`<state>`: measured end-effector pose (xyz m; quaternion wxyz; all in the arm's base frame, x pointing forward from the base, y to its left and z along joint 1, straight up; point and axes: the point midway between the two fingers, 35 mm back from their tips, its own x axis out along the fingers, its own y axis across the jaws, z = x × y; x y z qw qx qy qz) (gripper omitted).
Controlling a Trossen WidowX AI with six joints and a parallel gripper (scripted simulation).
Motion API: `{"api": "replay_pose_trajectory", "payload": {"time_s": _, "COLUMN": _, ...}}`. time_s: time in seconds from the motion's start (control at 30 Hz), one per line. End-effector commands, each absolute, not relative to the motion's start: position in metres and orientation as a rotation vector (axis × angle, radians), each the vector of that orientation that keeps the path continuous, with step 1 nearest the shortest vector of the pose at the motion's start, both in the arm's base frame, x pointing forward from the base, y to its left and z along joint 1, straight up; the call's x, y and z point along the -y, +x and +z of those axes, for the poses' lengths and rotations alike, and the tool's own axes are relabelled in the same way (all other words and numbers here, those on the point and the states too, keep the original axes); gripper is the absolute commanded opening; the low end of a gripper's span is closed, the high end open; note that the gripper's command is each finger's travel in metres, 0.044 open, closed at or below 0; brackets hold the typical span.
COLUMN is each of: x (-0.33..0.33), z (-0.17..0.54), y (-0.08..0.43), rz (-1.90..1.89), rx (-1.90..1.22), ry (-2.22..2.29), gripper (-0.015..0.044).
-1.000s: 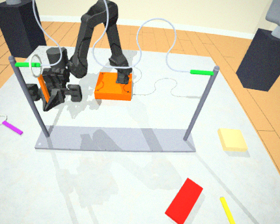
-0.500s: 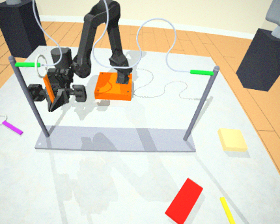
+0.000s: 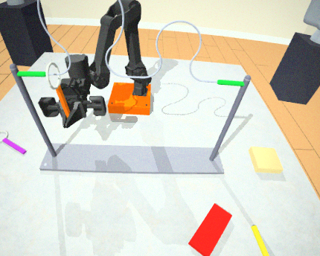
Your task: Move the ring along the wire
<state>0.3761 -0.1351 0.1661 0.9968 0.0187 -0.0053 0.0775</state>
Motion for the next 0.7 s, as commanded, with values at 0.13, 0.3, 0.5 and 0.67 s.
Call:
{"api": "replay_pose_trajectory", "payload": {"time_s": 0.13, "x": 0.118, "z": 0.17, "y": 0.373, "rz": 0.153, "rx": 0.013, "ry": 0.108, "gripper": -0.015}}
{"api": "replay_pose_trajectory", "payload": {"time_s": 0.3, "x": 0.104, "z": 0.171, "y": 0.371, "rz": 0.154, "rx": 0.008, "ry": 0.183, "gripper": -0.015}}
{"api": "replay_pose_trajectory", "payload": {"time_s": 0.5, "x": 0.087, "z": 0.175, "y": 0.369, "rz": 0.155, "rx": 0.002, "ry": 0.283, "gripper": -0.015}}
{"api": "replay_pose_trajectory", "payload": {"time_s": 0.67, "x": 0.069, "z": 0.182, "y": 0.366, "rz": 0.156, "rx": -0.005, "ry": 0.391, "gripper": -0.015}}
